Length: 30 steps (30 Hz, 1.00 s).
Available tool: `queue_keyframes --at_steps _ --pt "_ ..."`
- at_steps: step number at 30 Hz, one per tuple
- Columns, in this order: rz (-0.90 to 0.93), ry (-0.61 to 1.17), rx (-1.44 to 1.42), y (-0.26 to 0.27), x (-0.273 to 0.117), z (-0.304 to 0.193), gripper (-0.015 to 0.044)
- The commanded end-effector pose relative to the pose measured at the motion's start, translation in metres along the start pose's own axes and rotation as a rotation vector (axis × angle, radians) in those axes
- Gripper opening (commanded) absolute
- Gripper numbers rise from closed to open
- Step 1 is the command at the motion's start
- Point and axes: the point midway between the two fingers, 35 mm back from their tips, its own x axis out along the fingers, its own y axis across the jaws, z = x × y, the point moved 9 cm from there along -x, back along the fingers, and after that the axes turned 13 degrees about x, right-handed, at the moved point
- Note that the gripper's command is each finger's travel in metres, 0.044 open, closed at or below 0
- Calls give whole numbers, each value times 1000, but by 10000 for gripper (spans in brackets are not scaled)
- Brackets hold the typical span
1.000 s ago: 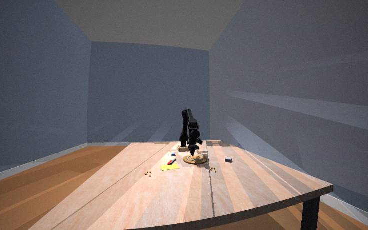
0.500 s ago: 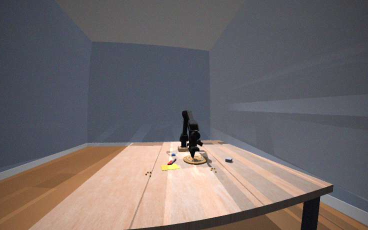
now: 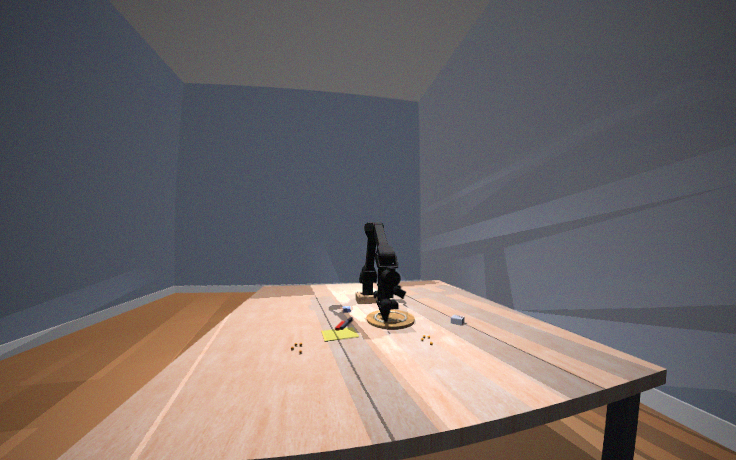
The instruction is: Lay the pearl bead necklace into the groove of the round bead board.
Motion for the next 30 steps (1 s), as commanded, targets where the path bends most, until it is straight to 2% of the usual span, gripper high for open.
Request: queue_keyframes --at_steps 1,6,30 --pt "3 2 -5 1 3 0 120" --pt "1 0 0 0 1 0 0" --pt "1 0 0 0 1 0 0"
